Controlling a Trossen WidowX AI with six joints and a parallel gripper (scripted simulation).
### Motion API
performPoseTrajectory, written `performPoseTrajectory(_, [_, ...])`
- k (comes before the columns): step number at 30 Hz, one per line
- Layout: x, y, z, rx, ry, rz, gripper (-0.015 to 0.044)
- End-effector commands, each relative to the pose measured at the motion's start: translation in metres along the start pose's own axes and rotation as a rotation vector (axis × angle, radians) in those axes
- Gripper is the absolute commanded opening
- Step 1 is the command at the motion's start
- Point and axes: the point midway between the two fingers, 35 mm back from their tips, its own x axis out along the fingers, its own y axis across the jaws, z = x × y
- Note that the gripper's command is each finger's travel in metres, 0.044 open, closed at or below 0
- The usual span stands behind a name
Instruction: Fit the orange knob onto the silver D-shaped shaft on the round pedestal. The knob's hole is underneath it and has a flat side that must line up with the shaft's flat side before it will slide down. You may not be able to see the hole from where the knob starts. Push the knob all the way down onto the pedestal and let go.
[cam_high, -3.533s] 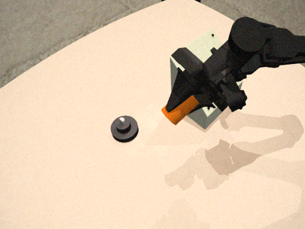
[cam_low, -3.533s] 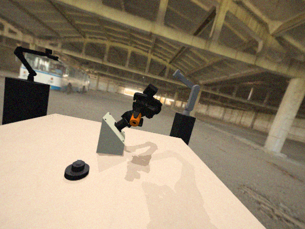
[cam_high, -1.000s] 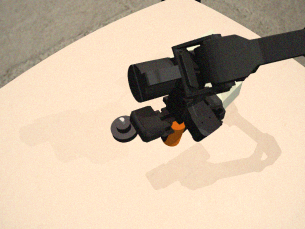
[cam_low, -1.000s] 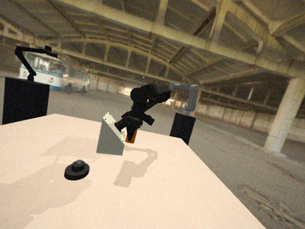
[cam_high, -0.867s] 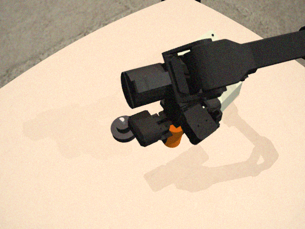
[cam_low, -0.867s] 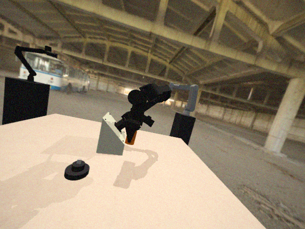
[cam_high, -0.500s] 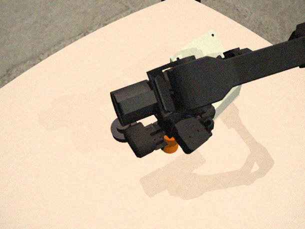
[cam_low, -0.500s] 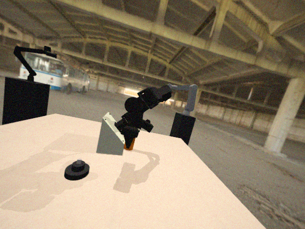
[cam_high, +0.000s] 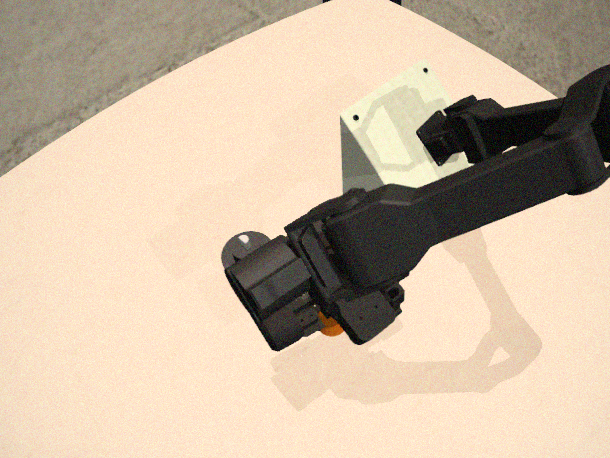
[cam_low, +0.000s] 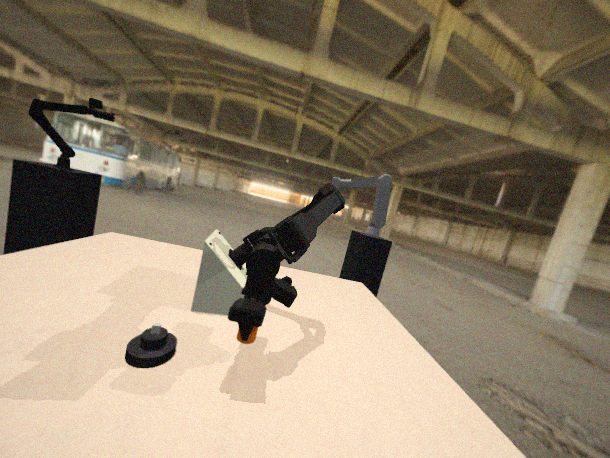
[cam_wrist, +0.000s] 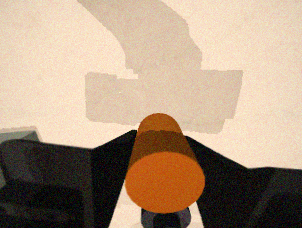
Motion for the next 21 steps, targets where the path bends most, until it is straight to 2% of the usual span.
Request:
performPoseTrajectory(1, [0.02, 0.0, 0.0, 0.005, -0.005, 0.011, 0.0])
performPoseTrajectory(6, [0.045, -0.001, 0.0, 0.004, -0.01, 0.025, 0.0])
performPoseTrajectory(14, [0.048, 0.0, 0.001, 0.004, -0.01, 0.027, 0.0])
performPoseTrajectory(21, [0.047, -0.001, 0.001, -0.001, -0.007, 0.027, 0.0184])
